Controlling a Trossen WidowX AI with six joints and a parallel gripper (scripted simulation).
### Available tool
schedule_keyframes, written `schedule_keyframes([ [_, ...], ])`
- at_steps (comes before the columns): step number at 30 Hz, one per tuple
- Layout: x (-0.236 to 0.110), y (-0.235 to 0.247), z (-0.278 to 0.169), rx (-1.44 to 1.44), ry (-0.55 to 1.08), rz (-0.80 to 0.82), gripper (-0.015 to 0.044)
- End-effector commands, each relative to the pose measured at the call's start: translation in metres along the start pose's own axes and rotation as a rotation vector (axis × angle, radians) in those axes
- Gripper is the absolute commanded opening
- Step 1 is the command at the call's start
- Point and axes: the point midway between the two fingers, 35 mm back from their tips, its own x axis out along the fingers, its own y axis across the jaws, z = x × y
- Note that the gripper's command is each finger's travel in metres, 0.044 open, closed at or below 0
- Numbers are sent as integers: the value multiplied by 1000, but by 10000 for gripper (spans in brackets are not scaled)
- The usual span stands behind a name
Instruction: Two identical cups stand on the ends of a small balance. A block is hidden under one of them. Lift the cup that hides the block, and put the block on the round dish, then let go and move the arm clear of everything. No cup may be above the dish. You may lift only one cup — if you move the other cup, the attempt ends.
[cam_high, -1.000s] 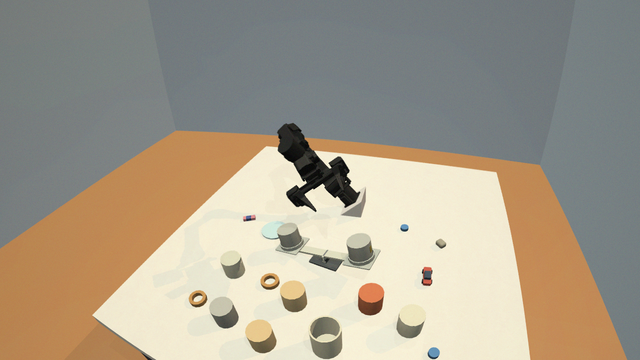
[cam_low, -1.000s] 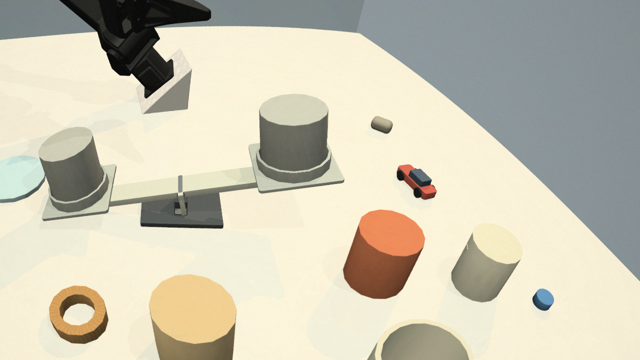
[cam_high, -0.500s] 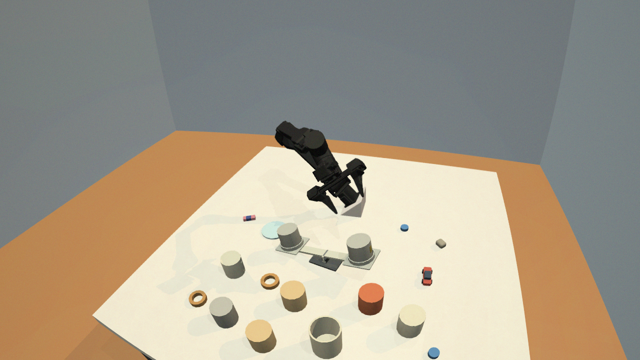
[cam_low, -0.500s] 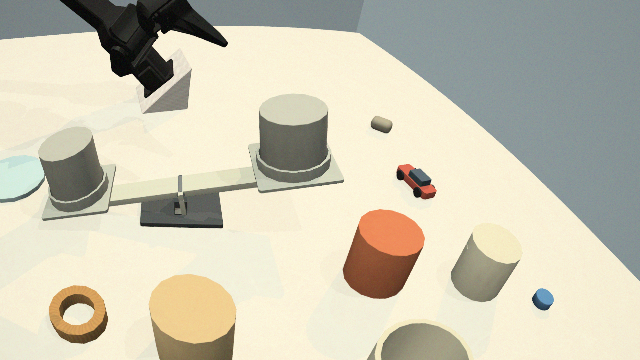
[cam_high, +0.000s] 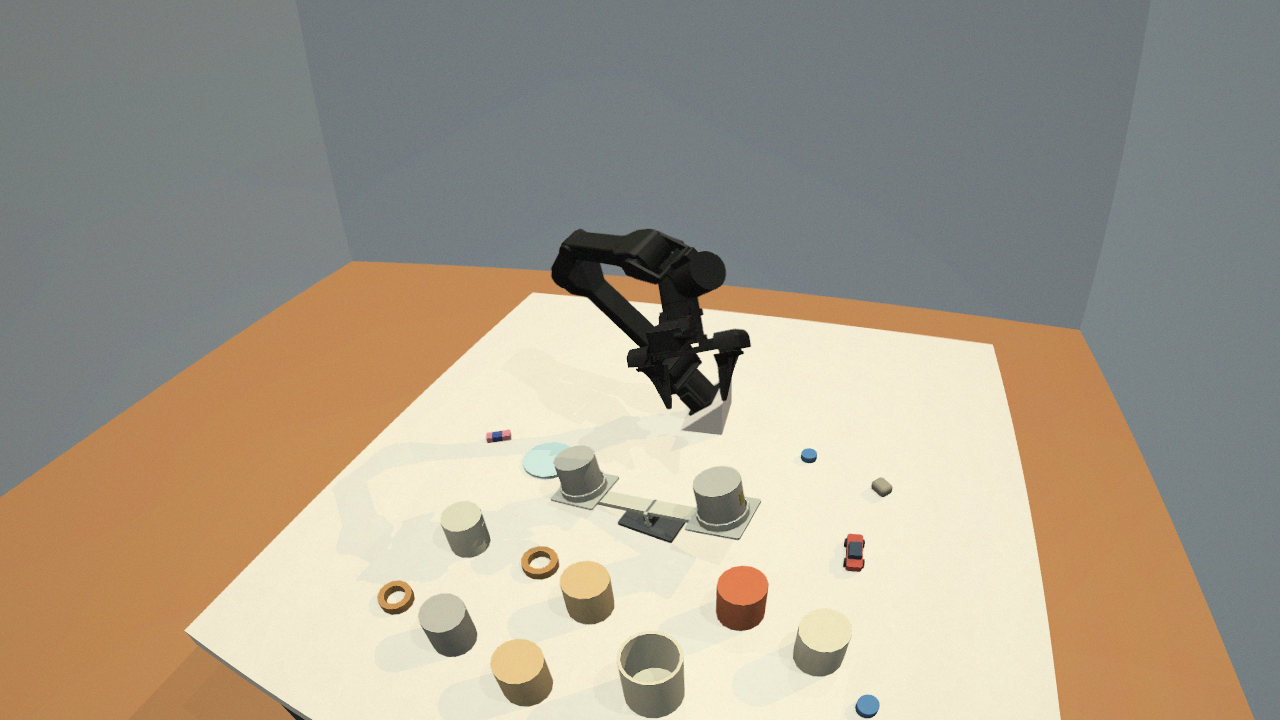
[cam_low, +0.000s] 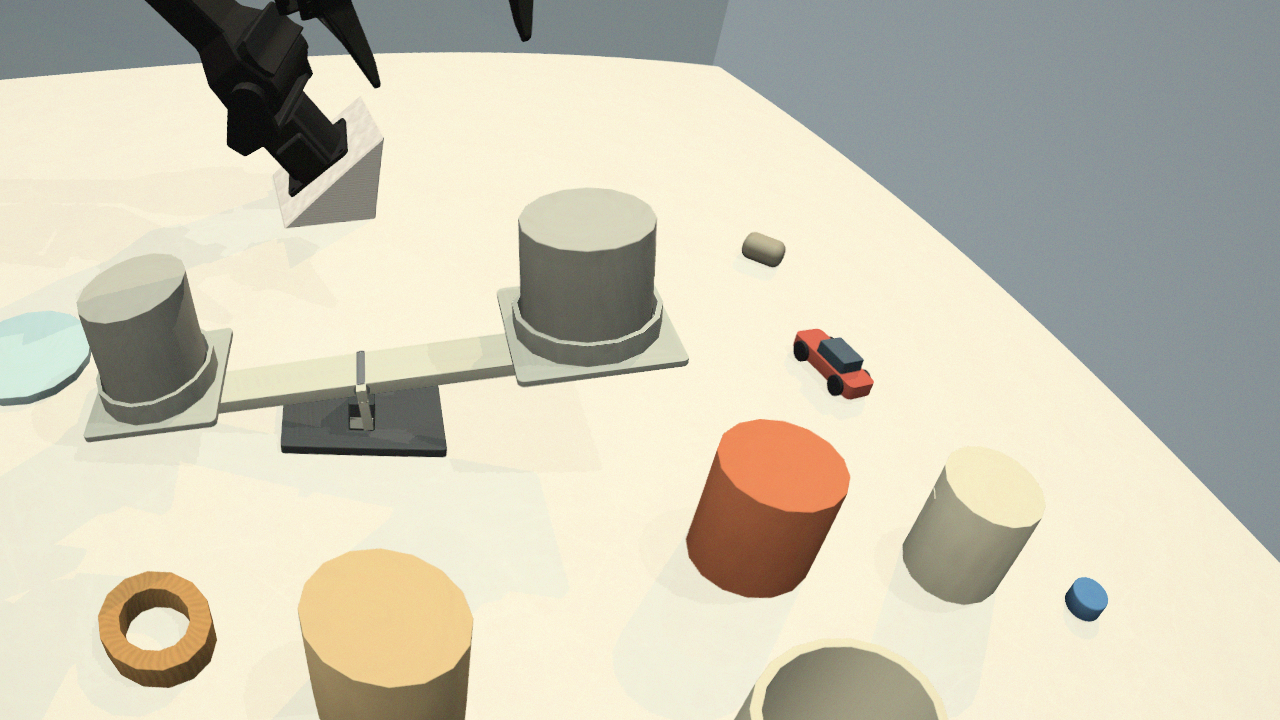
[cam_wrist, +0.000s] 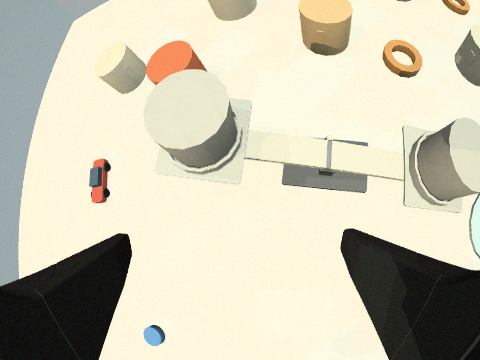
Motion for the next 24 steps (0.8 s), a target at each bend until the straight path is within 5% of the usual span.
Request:
schedule_keyframes([
  [1, -10, -5, -2, 14, -43, -96, 440],
  [12, -49, -12, 4, 0, -293, -304, 440],
  [24, -35, -30, 18, -148, -170, -370, 440],
])
